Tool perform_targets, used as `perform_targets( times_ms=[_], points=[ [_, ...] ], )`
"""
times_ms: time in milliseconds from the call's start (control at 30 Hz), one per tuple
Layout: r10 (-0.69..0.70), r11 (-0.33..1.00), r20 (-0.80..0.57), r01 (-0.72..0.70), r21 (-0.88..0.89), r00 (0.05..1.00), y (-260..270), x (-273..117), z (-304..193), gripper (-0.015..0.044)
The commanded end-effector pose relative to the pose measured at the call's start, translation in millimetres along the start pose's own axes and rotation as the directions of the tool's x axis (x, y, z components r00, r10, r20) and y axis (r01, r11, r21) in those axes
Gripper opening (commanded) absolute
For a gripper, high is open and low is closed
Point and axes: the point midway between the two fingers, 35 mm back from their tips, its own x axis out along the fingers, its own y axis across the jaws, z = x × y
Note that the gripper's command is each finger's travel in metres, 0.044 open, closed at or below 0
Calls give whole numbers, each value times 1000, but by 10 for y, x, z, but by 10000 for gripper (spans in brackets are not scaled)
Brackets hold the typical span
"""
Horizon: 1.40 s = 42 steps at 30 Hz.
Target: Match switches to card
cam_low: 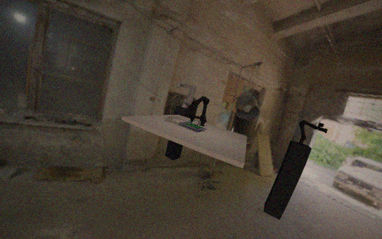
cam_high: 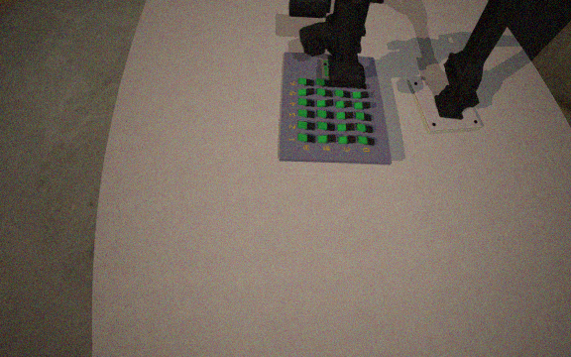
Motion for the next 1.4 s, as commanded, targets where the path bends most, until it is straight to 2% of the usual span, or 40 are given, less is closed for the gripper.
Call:
perform_targets(
  times_ms=[0, 1367],
  points=[
    [3, 1000, -9, -3, -6, 1000, 5, 71, -23, 0],
    [3, 1000, -9, -3, -6, 1000, 6, 167, -22, 0]
  ],
)
